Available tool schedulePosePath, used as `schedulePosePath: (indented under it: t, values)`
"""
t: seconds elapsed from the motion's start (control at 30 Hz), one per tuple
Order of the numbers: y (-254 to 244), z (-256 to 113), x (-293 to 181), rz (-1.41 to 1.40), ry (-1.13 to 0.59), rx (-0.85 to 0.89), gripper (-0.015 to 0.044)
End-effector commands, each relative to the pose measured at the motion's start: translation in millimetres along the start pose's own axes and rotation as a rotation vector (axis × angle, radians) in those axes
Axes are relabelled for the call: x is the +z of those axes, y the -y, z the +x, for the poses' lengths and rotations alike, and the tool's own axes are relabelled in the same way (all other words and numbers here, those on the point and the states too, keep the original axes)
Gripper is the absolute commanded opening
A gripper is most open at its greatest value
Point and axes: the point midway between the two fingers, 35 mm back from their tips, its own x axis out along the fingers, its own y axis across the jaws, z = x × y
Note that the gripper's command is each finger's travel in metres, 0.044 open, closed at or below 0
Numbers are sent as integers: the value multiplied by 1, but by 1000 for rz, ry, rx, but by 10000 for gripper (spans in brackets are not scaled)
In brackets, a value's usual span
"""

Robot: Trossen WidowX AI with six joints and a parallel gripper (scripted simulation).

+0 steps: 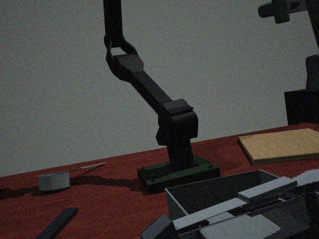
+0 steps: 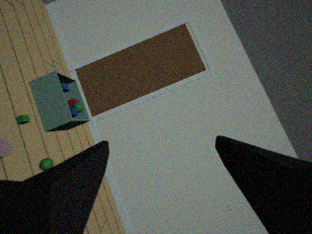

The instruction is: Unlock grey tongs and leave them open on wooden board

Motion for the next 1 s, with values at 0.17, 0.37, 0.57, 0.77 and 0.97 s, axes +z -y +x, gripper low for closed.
schedulePosePath:
  t: [0.17, 0.37, 0.57, 0.77, 0.97]
  values:
    - [0, -3, 48, 45, 57, -90, 260]
    - [-12, -6, 117, 139, 170, -158, 260]
    - [-28, -7, 163, 183, 253, -181, 260]
    - [-80, -2, 243, 373, 403, -96, 260]
    - [-123, 9, 294, 425, 521, -29, 260]
